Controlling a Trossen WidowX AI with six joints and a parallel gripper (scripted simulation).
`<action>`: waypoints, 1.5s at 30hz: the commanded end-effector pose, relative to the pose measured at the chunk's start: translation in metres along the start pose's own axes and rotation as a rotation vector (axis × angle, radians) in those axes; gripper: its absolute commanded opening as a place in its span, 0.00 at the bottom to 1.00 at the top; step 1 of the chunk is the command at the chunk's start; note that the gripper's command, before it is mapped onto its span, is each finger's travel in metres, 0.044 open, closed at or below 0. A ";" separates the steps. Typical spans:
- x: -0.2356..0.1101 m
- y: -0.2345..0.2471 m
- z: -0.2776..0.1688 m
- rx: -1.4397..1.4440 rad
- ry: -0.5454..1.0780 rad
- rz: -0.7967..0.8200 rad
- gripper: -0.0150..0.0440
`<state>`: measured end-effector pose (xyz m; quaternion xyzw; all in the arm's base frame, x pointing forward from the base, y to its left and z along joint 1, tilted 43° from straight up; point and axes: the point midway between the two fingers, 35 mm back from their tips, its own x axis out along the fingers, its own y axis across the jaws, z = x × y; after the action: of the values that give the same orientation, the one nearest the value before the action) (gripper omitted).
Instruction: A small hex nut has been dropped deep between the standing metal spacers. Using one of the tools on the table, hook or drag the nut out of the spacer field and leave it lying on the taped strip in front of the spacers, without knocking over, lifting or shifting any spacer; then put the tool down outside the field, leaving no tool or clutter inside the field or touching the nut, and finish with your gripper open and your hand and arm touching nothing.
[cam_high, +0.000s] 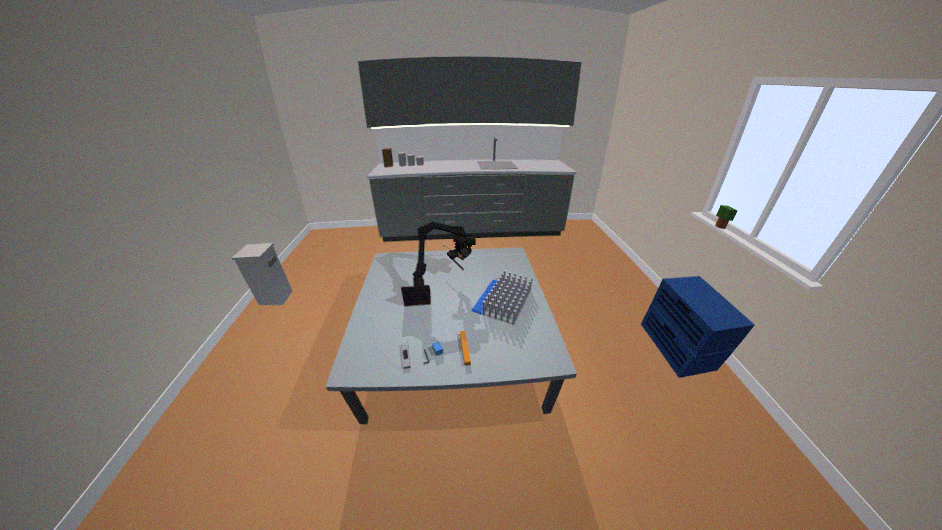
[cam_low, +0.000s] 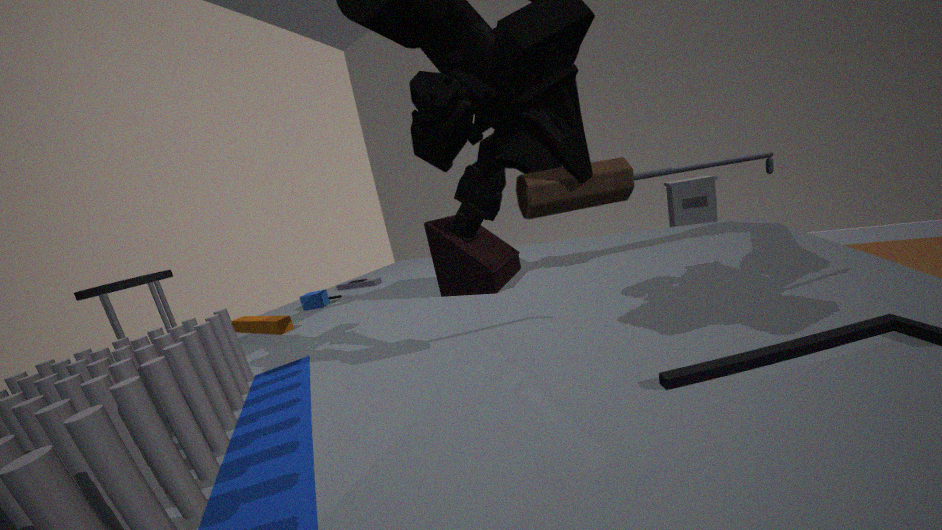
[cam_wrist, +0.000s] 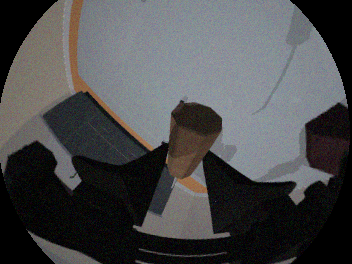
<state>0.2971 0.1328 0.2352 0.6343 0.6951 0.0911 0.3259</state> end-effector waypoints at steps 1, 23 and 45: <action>-0.016 0.005 -0.011 -0.002 0.013 0.026 0.25; -0.018 -0.006 0.005 -0.585 -0.093 -0.092 0.25; -0.024 -0.018 0.026 -1.306 -0.143 -0.318 0.25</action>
<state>0.2964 0.1023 0.2159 0.2557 0.5784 0.3779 0.6762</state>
